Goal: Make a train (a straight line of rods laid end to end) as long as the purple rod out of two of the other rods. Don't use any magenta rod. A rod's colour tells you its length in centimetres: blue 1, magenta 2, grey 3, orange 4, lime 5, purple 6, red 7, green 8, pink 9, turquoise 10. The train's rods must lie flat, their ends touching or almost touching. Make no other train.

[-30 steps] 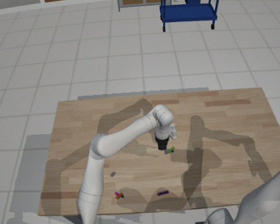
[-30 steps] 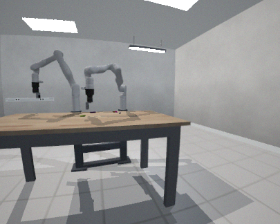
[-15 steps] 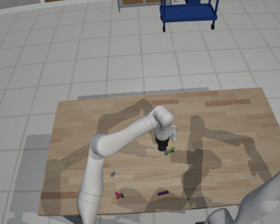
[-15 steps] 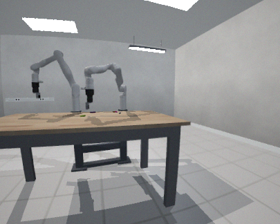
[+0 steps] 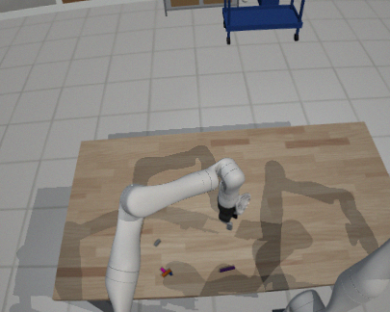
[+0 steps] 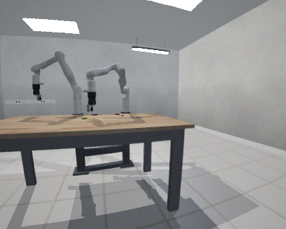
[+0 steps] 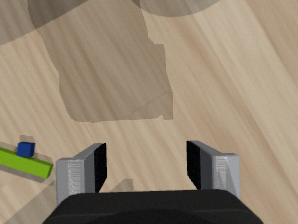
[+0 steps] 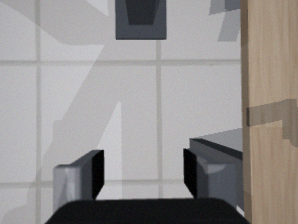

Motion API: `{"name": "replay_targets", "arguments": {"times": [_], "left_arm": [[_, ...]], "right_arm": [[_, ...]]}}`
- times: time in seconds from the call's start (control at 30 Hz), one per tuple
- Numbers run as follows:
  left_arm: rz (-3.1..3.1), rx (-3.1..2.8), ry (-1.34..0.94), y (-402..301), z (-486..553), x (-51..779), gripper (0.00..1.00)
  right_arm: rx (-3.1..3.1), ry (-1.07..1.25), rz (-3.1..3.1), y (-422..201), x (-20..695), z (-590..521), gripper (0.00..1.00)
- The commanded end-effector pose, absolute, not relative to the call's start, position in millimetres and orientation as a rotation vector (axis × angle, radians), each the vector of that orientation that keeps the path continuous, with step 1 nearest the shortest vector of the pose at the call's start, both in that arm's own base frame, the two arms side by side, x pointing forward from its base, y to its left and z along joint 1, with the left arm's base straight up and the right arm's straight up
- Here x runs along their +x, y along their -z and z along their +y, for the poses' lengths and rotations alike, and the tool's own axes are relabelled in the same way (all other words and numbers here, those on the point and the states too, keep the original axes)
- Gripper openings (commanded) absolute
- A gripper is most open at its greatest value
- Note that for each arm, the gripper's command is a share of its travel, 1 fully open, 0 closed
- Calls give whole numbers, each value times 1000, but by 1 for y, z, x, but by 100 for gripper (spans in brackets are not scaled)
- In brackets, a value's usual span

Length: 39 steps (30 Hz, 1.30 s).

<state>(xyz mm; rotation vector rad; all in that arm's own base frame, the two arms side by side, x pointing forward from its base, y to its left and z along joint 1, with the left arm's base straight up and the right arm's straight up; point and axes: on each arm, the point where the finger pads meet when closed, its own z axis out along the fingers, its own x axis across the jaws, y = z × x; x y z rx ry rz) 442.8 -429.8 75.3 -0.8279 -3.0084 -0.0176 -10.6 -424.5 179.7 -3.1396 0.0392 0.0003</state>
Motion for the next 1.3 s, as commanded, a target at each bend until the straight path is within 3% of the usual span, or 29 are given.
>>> {"name": "replay_targets", "arguments": {"times": [0.0, 0.73, 1.27], "left_arm": [[-2953, -1021, 6, -77, -428, 427, 100], [-2309, -2131, 0, -81, -395, 327, 100], [-2196, -2255, 1, -82, -390, 316, 100]], "right_arm": [[-3141, 0, 39, -180, -11, -425, 100], [-3141, 0, 39, -180, -11, -425, 100], [-3141, 0, 39, -180, -11, -425, 100]]}}
